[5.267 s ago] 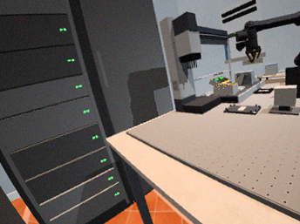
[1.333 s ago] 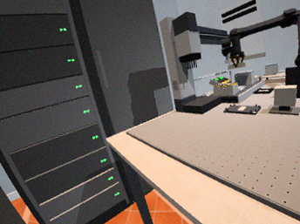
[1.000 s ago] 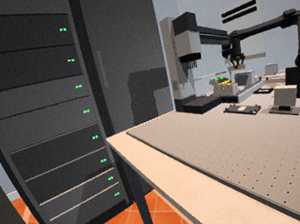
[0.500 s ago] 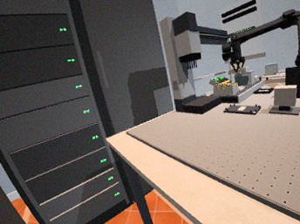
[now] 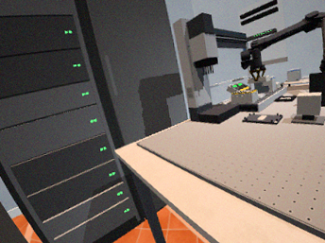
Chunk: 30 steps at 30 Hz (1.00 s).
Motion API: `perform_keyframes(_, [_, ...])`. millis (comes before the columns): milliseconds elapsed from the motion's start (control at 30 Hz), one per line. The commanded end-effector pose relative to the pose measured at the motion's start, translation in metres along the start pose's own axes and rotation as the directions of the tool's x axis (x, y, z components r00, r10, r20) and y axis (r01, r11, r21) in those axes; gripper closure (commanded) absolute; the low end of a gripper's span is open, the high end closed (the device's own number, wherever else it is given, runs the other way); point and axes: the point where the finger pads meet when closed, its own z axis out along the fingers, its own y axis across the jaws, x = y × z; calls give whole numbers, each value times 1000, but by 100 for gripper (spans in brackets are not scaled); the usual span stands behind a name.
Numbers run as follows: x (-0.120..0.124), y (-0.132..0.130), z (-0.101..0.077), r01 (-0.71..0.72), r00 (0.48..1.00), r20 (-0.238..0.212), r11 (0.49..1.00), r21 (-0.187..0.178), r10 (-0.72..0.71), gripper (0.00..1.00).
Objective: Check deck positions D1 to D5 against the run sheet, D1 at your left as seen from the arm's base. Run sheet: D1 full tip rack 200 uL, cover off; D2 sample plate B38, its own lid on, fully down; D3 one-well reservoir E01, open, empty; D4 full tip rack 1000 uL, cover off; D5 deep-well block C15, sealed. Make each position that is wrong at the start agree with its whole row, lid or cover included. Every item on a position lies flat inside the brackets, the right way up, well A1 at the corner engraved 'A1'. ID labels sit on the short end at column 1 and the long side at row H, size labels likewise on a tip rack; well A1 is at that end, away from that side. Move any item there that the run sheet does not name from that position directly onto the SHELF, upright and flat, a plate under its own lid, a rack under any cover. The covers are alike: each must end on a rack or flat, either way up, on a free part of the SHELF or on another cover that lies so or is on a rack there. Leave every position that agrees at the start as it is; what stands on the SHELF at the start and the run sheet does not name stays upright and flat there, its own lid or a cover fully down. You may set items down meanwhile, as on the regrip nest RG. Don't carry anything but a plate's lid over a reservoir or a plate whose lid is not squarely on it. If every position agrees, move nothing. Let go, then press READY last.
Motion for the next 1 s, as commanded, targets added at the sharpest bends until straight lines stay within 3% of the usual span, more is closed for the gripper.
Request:
perform_keyframes(0, [-5, 2, 5, 7, 1000, 8, 1000, -1, -7, 100])
perform_keyframes(33, [-5, 2, 5, 7, 1000, 8, 1000, -1, -7, 100])
perform_keyframes(67, [-16, 4, -6, 4, 999, 40, 1000, -7, -3, 100])
perform_keyframes(133, [-6, 1, 10, 7, 1000, 9, 1000, -1, -7, 100])
perform_keyframes(533, [-5, 2, 31, 8, 1000, 7, 1000, 0, -8, 100])
perform_keyframes(600, [-5, 2, 31, 8, 1000, 7, 1000, 0, -8, 100])
perform_keyframes(633, [-17, 4, 20, 3, 999, 39, 1000, -6, -3, 100])
perform_keyframes(700, [-5, 2, 36, 8, 1000, 7, 1000, 0, -8, 100])
perform_keyframes(967, [-8, 0, 48, 3, 1000, 11, 1000, -1, -3, 100])
